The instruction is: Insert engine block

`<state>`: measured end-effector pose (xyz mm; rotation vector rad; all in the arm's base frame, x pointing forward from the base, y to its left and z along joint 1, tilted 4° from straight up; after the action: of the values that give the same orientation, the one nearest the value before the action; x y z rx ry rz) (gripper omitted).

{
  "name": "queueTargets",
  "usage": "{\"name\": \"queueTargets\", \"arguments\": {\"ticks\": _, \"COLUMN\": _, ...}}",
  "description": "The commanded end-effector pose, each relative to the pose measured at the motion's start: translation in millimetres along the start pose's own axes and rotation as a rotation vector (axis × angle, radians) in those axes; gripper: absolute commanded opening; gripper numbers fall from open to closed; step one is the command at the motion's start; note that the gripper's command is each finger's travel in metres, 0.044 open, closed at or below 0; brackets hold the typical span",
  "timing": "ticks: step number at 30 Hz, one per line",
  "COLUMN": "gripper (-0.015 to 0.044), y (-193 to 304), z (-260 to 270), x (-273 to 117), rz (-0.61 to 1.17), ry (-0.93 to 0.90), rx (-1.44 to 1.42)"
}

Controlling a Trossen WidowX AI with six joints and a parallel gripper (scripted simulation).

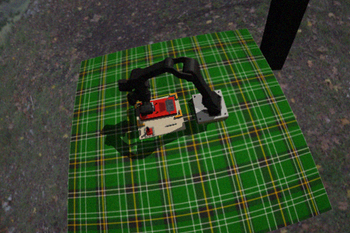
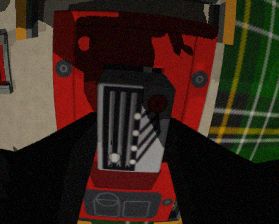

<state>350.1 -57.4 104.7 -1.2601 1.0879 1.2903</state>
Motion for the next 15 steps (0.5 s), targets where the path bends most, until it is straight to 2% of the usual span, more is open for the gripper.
{"name": "queueTargets", "arguments": {"ticks": 1, "gripper": 0.0159, "y": 0.1, "z": -0.2, "x": 1.2, "rz": 0.001, "ry": 0.003, "rx": -0.001}}
{"name": "queueTargets", "arguments": {"ticks": 15, "gripper": 0.0159, "y": 0.1, "z": -0.2, "x": 3.1, "rz": 0.001, "ry": 0.003, "rx": -0.001}}
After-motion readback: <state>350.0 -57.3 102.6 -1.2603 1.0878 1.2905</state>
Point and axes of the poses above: the point midway between the two fingers, 35 mm back from their tips, its own x axis out along the fingers, its own z axis across the jaws, y = z × x, the point moved 4 cm from there along -x, back along the fingers
